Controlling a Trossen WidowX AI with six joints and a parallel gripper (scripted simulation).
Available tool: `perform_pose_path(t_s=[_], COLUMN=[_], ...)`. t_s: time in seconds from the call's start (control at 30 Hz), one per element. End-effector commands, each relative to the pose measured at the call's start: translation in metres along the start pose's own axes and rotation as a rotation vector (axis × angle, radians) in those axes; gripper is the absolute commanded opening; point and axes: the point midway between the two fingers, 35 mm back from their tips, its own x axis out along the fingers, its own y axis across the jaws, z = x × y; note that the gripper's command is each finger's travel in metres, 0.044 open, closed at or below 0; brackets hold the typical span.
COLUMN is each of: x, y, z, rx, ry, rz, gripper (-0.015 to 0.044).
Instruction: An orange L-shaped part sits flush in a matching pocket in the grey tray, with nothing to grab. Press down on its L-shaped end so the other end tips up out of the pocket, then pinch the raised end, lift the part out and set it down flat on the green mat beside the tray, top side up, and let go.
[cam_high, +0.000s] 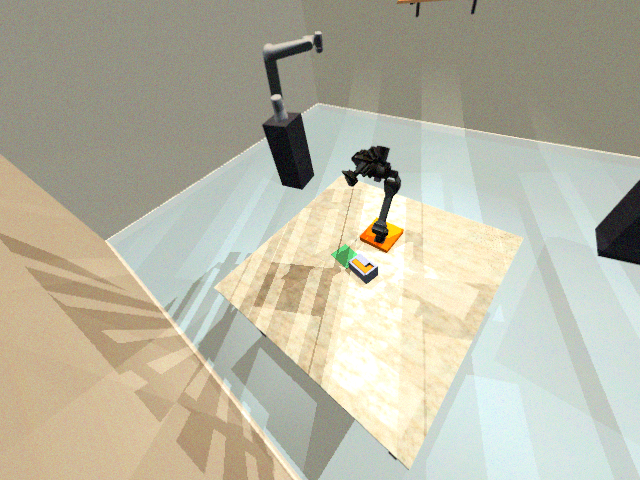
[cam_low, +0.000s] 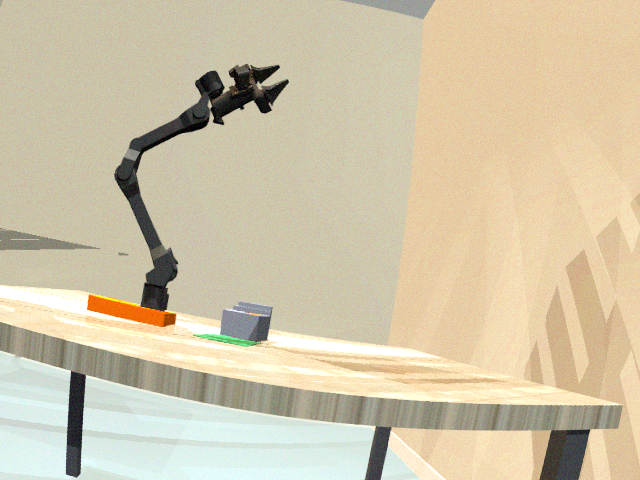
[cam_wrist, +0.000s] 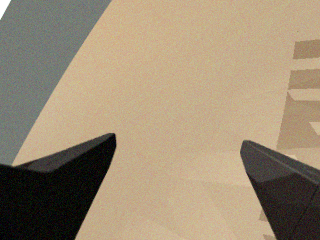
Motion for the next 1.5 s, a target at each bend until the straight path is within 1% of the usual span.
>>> perform_pose_path(t_s=[0.0, 0.07, 0.1, 0.23, 0.27, 0.33, 0.43, 0.57, 0.7, 0.87, 0.93, 1.23, 1.33, 1.47], x=[0.002, 0.01, 0.014, 0.014, 0.012, 0.005, -0.016, -0.06, -0.122, -0.221, -0.25, -0.255, -0.263, -0.286], y=[-0.005, -0.03, -0.049, -0.09, -0.102, -0.13, -0.173, -0.227, -0.273, -0.313, -0.319, -0.321, -0.333, -0.363], z=[-0.006, -0.037, -0.06, -0.109, -0.123, -0.153, -0.197, -0.247, -0.281, -0.296, -0.292, -0.293, -0.3, -0.315], rx=[-0.011, -0.061, -0.099, -0.178, -0.2, -0.249, -0.324, -0.419, -0.506, -0.602, -0.621, -0.624, -0.623, -0.623], ry=[0.02, 0.118, 0.195, 0.365, 0.417, 0.535, 0.731, 1.01, 1.317, 1.772, 1.916, 1.934, 1.934, 1.934], rz=[-0.015, -0.089, -0.143, -0.247, -0.281, -0.355, -0.473, -0.632, -0.8, -1.05, -1.134, -1.145, -1.145, -1.145], gripper=[0.0374, 0.0321, 0.0295, 0.019, 0.018, 0.018, 0.018, 0.018, 0.018, 0.018, 0.018, 0.018, 0.018, 0.018])
